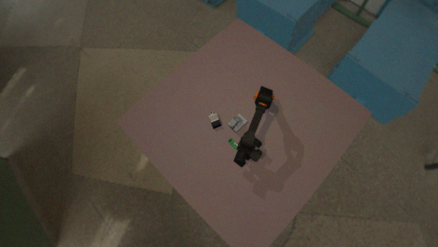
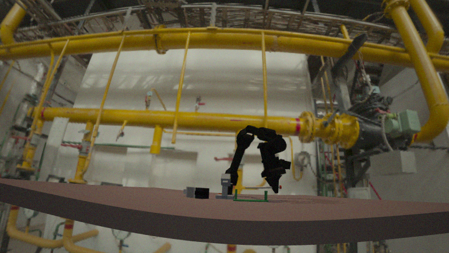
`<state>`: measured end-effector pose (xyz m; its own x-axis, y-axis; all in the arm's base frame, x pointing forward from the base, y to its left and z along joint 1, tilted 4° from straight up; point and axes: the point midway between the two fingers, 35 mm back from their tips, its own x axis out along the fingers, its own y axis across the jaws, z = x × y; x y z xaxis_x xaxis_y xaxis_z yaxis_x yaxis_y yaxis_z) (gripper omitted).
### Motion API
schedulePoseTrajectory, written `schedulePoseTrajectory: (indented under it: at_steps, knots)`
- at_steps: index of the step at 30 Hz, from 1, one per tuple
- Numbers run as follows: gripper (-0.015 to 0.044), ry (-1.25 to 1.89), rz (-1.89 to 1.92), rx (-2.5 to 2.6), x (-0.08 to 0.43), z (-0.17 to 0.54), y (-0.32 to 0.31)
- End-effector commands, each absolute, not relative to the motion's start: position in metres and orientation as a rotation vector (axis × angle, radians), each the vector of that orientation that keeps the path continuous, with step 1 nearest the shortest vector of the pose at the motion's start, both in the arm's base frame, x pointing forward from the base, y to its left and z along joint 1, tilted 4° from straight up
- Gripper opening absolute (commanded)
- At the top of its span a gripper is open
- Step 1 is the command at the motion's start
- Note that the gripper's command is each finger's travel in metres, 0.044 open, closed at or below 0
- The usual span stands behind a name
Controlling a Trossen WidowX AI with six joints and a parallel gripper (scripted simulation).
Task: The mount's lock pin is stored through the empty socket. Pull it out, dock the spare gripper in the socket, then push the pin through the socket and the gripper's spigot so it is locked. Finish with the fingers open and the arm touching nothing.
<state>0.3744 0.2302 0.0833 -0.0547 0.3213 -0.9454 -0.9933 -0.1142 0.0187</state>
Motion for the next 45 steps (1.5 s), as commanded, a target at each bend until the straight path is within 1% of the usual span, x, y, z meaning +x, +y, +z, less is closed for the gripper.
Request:
schedulePoseTrajectory:
  at_steps: [1, 19, 26, 27, 31, 45]
  knots:
    - [0.0, 0.939, 1.452, -1.015, 0.374, 0.077, 0.23]
    - [0.0, 0.936, 1.451, -1.016, 0.373, 0.073, 0.23]
    - [0.0184, 0.933, 1.454, -1.019, 0.373, 0.074, 0.23]
    - [0.02, 0.933, 1.454, -1.019, 0.373, 0.074, 0.23]
    - [0.02, 0.933, 1.454, -1.019, 0.373, 0.074, 0.23]
    - [0.02, 0.972, 1.465, -1.005, 0.369, 0.108, 0.224]
